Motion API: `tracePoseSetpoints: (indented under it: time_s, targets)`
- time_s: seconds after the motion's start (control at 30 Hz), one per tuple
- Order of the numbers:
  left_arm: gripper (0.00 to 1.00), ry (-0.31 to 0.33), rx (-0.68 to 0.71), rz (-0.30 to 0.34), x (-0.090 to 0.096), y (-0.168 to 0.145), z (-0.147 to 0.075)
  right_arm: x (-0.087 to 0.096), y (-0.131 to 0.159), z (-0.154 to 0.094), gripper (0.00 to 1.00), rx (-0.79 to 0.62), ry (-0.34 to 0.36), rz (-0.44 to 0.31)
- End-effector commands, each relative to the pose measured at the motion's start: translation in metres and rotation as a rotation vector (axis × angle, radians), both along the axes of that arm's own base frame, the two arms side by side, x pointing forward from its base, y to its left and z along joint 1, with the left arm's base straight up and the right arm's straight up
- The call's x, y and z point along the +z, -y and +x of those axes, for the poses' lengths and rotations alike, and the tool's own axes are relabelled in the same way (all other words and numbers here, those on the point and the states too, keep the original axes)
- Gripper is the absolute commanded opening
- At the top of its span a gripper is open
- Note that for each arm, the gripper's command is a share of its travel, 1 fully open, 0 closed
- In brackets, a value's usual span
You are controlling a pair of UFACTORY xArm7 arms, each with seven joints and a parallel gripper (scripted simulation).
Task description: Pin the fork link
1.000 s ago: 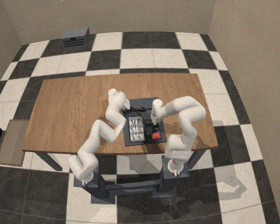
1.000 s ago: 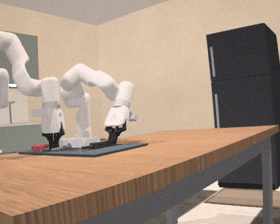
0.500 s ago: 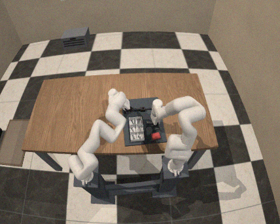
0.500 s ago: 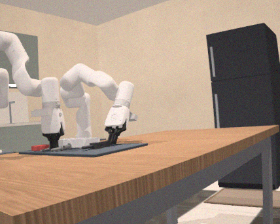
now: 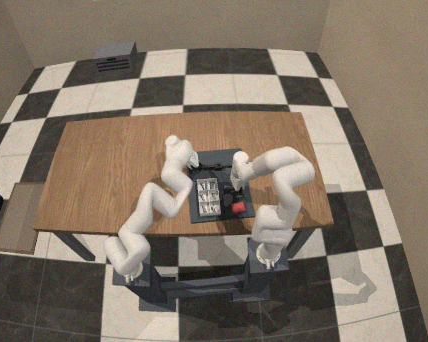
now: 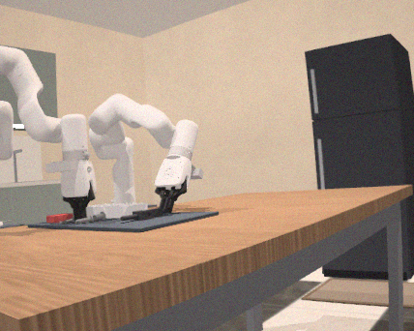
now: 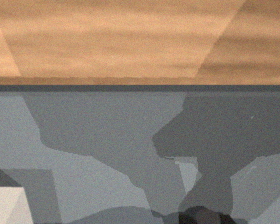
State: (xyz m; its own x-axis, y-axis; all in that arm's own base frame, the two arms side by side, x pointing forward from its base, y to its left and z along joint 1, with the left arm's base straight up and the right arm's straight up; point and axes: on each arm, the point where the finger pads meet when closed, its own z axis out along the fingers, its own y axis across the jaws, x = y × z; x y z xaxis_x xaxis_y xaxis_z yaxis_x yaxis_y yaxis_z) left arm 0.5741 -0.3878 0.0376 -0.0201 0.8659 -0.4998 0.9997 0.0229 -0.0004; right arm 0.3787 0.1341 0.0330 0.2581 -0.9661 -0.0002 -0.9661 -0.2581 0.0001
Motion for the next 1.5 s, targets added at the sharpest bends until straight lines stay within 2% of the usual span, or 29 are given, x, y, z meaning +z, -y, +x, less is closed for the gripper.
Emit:
tracePoseSetpoints:
  time_s: [0.0,0.9,1.47]
  targets:
    - [0.0,0.004,0.0,-0.002,0.003,0.0,0.001,0.001,0.0,0.002,0.0,0.0,0.004,0.001]
    - [0.0,0.004,0.0,-0.002,0.003,0.0,0.001,0.003,0.0,0.002,0.0,0.0,0.004,0.001]
    - [0.0,0.004,0.0,-0.002,0.003,0.0,0.001,0.016,0.0,0.002,0.0,0.0,0.004,0.001]
